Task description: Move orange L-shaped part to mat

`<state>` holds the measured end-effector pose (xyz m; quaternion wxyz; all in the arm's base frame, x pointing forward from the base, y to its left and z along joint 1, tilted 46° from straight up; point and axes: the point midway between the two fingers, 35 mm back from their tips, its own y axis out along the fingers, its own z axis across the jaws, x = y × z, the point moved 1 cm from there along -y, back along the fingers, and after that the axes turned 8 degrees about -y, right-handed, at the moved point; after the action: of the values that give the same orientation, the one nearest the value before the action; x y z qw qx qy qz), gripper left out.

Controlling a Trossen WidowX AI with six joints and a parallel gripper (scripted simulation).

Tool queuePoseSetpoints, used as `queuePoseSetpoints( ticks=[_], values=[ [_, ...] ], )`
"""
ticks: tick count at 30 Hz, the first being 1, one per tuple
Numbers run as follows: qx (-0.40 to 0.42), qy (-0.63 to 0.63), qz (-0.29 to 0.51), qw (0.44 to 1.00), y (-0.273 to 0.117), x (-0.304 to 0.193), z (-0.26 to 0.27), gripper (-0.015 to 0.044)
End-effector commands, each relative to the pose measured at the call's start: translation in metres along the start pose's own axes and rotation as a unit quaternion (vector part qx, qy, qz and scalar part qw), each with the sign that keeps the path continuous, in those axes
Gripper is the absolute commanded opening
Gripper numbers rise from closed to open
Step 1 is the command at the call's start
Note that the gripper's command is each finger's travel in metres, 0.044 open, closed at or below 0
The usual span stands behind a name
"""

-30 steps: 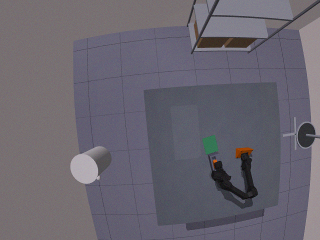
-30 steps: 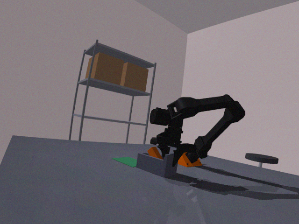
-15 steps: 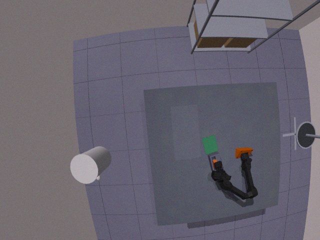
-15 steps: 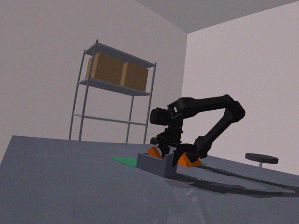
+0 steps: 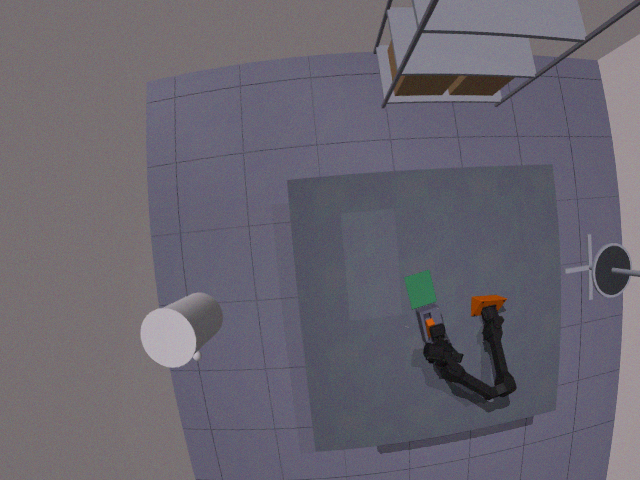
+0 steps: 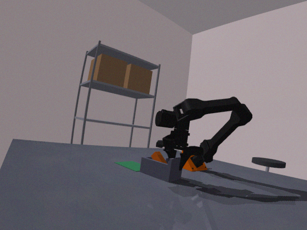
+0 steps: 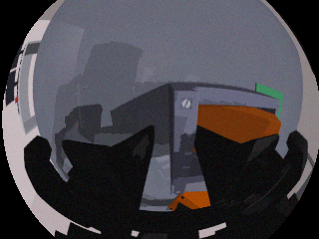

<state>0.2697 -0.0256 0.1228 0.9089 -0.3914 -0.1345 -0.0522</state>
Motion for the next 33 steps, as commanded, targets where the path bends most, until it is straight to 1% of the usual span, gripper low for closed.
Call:
queuePoseSetpoints(
  ticks=[1,3,5,9,11,33],
  values=[
    [-0.001,-0.004,0.0,1.0,-0.005,0.001,0.005,0.018],
    [-0.004,-0.007,-0.003,1.0,-0.013,0.002,0.003,0.018],
    [-0.011,-0.013,-0.008,1.0,-0.029,0.003,0.001,0.018],
    [-0.033,-0.032,-0.023,0.999,-0.081,0.0,-0.004,0.018],
    [-0.039,-0.037,-0.027,0.998,-0.096,-0.003,-0.005,0.018],
    [-0.037,-0.036,-0.029,0.998,-0.095,-0.002,-0.004,0.018]
  ],
)
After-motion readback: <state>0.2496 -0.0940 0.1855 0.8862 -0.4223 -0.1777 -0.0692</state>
